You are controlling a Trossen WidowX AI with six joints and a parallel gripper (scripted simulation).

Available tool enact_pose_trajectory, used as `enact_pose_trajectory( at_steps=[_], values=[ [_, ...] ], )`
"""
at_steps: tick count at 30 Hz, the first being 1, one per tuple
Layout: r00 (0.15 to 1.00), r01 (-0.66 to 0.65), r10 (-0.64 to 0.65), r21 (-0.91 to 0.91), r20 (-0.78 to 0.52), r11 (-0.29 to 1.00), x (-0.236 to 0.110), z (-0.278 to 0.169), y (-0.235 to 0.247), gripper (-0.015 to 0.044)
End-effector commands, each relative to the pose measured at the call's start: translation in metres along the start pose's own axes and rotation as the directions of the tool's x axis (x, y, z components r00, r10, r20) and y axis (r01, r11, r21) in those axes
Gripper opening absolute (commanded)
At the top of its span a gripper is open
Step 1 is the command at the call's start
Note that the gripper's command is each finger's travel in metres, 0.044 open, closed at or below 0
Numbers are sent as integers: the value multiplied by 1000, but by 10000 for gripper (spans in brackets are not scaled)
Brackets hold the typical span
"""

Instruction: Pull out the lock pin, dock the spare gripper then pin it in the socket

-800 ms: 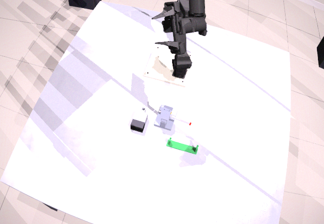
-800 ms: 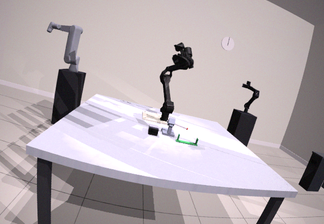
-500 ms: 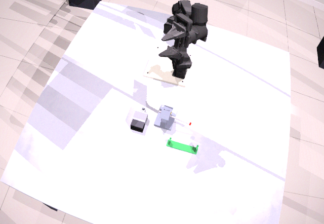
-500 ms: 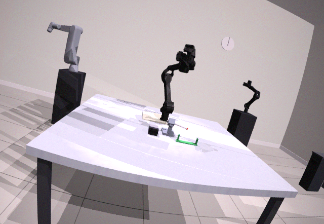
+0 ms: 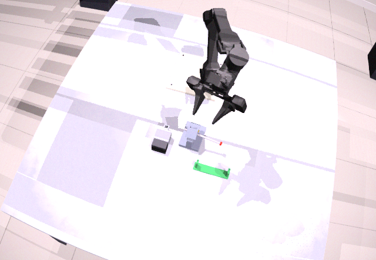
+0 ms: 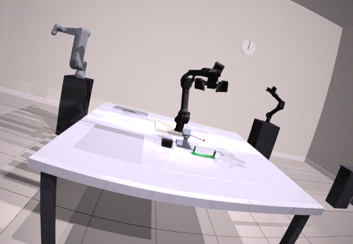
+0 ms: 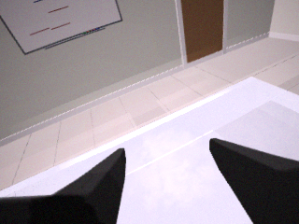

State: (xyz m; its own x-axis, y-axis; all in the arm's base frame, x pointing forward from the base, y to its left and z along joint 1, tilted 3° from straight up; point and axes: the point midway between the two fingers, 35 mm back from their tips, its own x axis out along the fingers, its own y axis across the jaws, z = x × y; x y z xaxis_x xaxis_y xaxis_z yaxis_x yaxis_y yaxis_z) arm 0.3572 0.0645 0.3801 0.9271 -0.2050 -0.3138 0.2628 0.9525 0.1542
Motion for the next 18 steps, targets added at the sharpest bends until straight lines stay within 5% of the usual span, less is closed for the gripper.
enact_pose_trajectory(
  at_steps=[1,6,12,18],
  values=[
    [916,-281,-3,-644,-402,712,20,-80,9,300],
    [758,-602,-54,-730,-650,324,15,-132,5,300],
    [449,-888,-142,-423,-882,-179,-13,-185,-7,300],
    [370,-908,-160,-320,-915,-272,-21,-193,-9,300]
  ],
)
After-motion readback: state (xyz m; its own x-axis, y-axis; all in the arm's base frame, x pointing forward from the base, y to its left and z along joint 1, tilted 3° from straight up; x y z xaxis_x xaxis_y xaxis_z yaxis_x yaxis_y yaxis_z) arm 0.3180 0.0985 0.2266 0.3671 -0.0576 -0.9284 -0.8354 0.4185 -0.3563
